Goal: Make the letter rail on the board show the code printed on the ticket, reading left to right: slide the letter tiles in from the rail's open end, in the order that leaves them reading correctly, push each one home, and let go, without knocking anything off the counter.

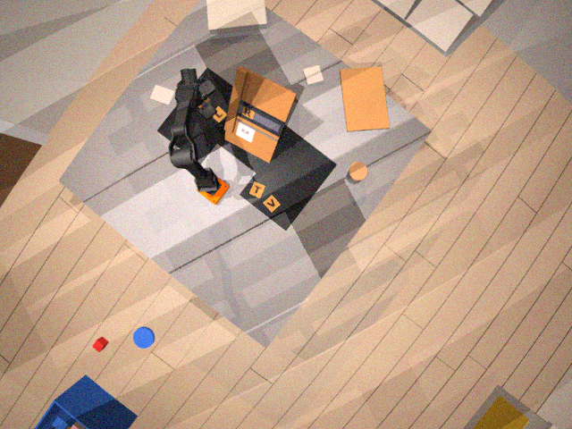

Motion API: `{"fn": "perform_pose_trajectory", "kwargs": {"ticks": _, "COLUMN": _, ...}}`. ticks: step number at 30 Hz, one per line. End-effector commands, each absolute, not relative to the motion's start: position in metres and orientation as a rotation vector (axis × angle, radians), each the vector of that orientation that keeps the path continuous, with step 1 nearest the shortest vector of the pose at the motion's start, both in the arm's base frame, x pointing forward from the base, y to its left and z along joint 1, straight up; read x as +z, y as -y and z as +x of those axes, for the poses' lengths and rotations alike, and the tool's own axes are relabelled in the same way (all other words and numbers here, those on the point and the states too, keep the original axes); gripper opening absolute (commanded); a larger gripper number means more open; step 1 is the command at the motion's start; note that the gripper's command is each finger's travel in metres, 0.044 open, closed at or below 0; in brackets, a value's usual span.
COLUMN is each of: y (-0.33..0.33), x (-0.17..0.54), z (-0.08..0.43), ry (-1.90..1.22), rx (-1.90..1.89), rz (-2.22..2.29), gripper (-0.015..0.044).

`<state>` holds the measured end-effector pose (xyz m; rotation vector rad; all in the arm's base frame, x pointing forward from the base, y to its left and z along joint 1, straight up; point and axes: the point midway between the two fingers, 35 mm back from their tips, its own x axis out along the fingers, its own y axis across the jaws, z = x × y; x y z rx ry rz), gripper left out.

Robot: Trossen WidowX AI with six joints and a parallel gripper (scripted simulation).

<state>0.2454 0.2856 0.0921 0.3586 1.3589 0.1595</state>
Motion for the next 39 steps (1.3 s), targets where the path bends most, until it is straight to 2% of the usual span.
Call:
{"fn": "perform_pose_trajectory", "kwargs": {"ticks": 1, "y": -0.289, "x": 0.103, "z": 0.254, "ry": -1.319, "rx": 0.232, "rz": 0.335, "gripper": 0.0000}}
{"fn": "perform_pose_trajectory", "kwargs": {"ticks": 39, "y": -0.300, "x": 0.166, "z": 0.302, "ry": -0.957, "rx": 0.653, "rz": 0.017, "gripper": 0.0000}}
